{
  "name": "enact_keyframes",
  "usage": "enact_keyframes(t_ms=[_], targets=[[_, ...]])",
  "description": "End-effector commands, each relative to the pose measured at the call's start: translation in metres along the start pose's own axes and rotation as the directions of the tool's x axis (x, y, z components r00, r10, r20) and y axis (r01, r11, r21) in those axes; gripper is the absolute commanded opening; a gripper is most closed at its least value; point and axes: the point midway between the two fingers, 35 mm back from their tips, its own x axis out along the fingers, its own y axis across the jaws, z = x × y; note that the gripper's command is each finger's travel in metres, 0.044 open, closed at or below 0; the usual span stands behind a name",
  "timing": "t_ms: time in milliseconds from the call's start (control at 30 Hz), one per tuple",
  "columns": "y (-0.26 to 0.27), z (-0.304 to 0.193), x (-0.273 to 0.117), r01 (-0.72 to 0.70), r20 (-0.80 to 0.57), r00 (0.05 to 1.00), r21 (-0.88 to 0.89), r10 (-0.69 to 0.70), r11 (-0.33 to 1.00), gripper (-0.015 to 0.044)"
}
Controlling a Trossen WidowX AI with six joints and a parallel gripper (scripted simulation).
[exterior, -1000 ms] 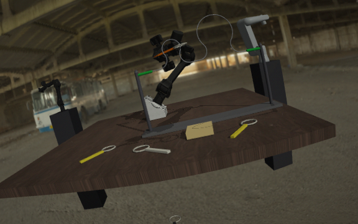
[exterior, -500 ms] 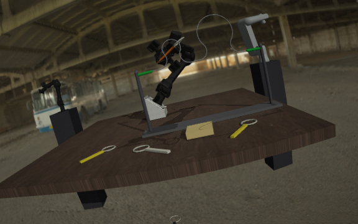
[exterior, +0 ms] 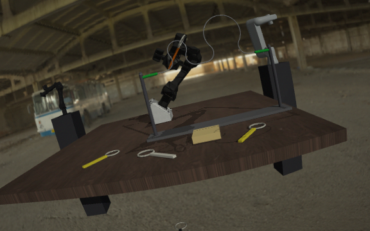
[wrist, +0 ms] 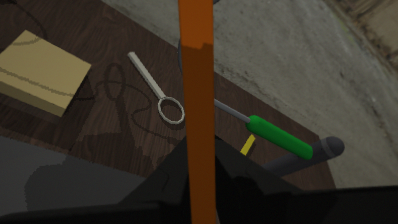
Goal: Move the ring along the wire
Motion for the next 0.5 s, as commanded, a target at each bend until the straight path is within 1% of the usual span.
enact_keyframes(t_ms=[0,233,467], targets=[[0.007,-0.001,0.001,-0.044,0.009,0.999,0.078,0.044,0.996,-0.015],[0.02,0.001,0.002,-0.129,0.041,0.992,0.224,0.123,0.966,-0.015],[0.032,0.004,0.001,-0.213,0.084,0.977,0.362,0.196,0.908,-0.015]])
